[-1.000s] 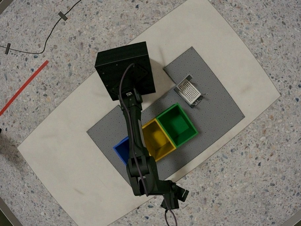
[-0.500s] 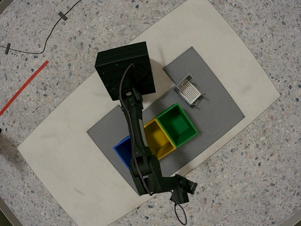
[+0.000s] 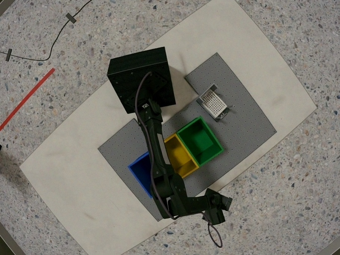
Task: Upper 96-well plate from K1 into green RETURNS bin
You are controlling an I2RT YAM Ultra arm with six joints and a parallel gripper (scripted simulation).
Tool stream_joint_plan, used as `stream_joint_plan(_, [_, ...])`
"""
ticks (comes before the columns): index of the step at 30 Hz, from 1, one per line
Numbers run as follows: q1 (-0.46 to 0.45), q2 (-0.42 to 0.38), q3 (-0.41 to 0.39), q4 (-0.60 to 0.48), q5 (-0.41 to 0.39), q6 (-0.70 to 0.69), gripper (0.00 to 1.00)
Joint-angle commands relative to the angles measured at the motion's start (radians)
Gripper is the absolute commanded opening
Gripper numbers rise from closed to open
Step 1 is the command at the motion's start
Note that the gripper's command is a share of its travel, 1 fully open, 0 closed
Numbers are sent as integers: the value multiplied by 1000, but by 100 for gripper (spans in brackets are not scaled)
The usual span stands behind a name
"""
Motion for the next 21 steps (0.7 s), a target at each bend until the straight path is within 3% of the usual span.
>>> stream_joint_plan(1, [43,-46,21,-14,39,14,100])
stream_joint_plan(2, [54,-45,-18,15,49,17,100])
stream_joint_plan(7, [92,-45,-49,44,86,25,100])
stream_joint_plan(8, [97,-44,10,-24,76,26,100])
stream_joint_plan(10, [112,-33,30,-73,74,30,100])
stream_joint_plan(18, [179,-36,-55,-12,137,49,100])
stream_joint_plan(19, [184,-15,4,-78,129,47,100])
stream_joint_plan(21, [200,2,22,-123,128,49,100])
